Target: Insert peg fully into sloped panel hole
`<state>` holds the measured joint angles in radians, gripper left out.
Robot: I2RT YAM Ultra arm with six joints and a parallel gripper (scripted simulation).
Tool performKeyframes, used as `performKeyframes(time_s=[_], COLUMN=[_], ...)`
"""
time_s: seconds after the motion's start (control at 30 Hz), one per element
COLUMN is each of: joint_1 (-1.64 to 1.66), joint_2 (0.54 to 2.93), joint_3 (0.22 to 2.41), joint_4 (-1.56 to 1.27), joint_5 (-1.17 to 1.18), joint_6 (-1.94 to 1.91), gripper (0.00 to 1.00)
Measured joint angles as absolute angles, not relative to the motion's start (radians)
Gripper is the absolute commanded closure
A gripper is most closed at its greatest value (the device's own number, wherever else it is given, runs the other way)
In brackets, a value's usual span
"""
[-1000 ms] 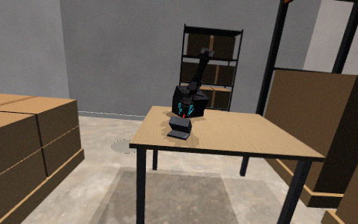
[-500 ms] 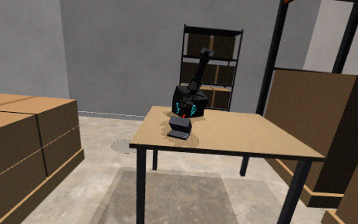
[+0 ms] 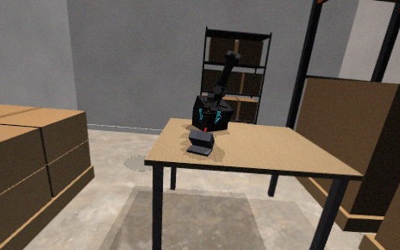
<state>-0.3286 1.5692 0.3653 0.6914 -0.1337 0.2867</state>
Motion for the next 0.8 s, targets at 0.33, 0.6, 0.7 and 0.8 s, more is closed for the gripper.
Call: performKeyframes(time_s=[0.33, 0.6, 0.7, 0.8], joint_1=[-0.344, -0.344, -0.344, -0.344], joint_2=[1.384, 1.334, 1.314, 1.295], joint_3=[0.277, 0.271, 0.27, 0.269], joint_4=[0.612, 0.555, 0.538, 0.521], joint_5=[-0.143, -0.143, -0.143, -0.143], joint_6=[0.281, 0.281, 0.281, 0.281], gripper=[0.0, 0.0, 0.0, 0.0])
